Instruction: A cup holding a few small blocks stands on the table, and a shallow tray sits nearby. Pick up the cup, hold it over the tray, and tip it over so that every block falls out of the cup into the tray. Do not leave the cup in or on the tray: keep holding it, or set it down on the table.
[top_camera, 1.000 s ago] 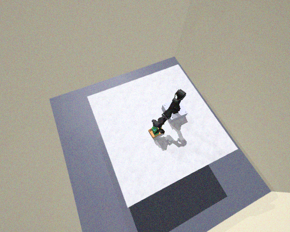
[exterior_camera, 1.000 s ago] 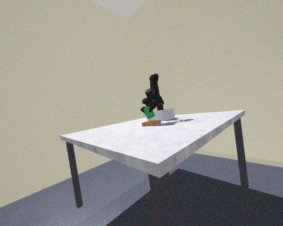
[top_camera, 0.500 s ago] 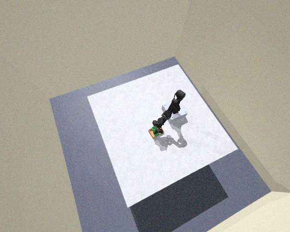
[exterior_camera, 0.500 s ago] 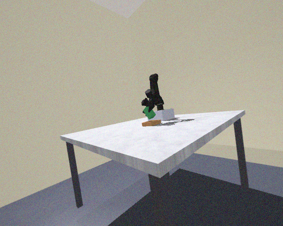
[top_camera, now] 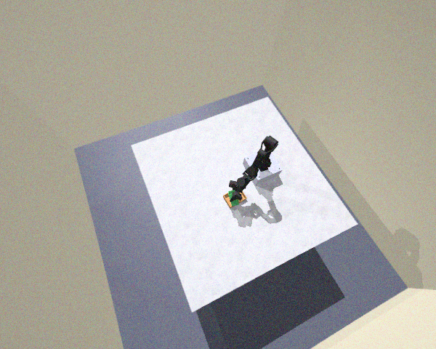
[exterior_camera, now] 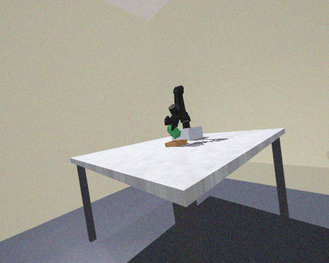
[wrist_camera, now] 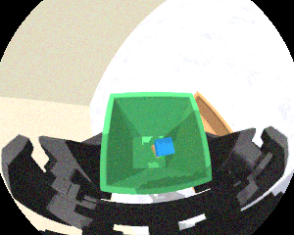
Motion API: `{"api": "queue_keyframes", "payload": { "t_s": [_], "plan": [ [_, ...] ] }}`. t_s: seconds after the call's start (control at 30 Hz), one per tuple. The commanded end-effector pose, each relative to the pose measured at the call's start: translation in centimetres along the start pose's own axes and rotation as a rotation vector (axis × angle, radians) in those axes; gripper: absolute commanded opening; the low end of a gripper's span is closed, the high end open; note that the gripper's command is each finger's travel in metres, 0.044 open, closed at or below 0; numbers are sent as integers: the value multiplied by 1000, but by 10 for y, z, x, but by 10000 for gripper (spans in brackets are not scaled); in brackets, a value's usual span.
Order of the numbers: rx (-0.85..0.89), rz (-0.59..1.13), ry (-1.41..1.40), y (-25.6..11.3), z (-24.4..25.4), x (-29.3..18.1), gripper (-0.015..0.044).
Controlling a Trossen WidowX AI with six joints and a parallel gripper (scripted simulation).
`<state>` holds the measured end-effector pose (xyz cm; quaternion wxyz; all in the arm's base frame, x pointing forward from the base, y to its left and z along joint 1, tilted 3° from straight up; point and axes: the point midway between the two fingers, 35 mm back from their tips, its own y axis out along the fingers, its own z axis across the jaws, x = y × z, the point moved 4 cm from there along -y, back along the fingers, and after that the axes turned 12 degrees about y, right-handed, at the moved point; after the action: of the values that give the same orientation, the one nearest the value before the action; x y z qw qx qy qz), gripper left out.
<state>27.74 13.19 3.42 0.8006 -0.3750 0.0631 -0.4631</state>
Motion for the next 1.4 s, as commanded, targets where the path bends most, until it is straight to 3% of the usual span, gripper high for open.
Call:
{"api": "queue_keyframes", "payload": {
  "t_s": [0.0, 1.37],
  "plan": [
    [3, 5, 82, 1, 0, -1, 0],
    [0, 6, 978, 11, -6, -3, 0]
  ]
}}
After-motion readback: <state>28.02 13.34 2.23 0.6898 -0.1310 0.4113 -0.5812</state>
